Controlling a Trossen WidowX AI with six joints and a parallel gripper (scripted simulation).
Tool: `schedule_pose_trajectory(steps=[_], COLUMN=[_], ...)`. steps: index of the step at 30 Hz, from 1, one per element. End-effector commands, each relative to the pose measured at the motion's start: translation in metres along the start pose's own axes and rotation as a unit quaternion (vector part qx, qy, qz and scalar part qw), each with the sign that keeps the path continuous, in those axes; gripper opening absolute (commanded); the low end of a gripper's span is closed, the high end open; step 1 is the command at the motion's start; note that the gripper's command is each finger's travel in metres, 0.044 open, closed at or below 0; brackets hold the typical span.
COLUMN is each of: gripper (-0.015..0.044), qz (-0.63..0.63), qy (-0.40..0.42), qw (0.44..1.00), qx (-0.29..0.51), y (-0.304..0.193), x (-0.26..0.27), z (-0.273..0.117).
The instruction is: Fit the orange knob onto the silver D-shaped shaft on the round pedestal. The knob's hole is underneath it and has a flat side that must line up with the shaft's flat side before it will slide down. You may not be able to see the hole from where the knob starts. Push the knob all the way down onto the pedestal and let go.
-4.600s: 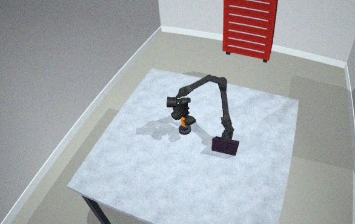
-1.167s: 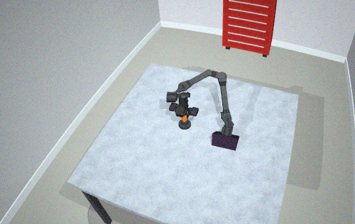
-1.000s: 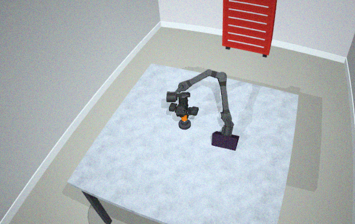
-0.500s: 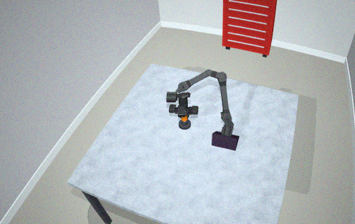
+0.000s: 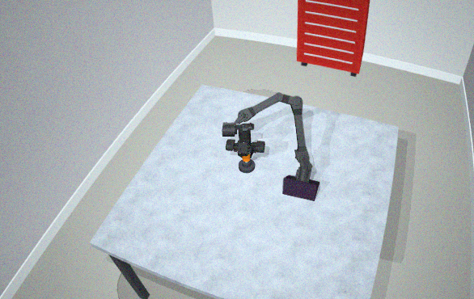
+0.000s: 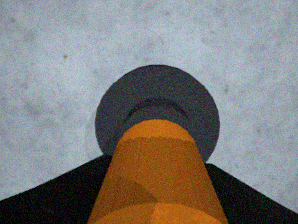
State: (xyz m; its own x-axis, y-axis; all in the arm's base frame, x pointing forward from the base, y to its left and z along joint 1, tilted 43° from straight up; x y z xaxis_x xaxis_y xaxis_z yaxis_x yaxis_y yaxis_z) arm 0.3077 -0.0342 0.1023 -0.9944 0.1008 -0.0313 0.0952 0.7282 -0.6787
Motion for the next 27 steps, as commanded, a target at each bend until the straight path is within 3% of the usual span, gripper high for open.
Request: schedule_pose_trajectory(steps=[1,7,27], gripper=[0.0000,0.0000,0.0000], qz=[-0.019,-0.100,-0.100], qy=[-0.002,-0.002,-0.002], qw=[1.000,0.995,0.995], qx=[0.000,0.001,0.001], y=[-0.0011,-0.0011,-0.0005], x=[-0.0013,-0.0025,-0.0005], z=[-0.0020,-0.0006,0.0053])
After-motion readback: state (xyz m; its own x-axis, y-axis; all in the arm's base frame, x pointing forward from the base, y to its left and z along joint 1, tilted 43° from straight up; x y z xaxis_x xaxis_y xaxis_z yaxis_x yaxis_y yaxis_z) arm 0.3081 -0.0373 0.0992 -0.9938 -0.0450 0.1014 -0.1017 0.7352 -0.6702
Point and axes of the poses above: the point midway between the two fingers, 35 mm back from their tips, its own z axis out along the fingers, its own x axis across the jaws, y = z × x, the point moved 4 cm from there along -z, back along the fingers, and after that the axes turned 13 degrees about z, right-handed, at the moved point
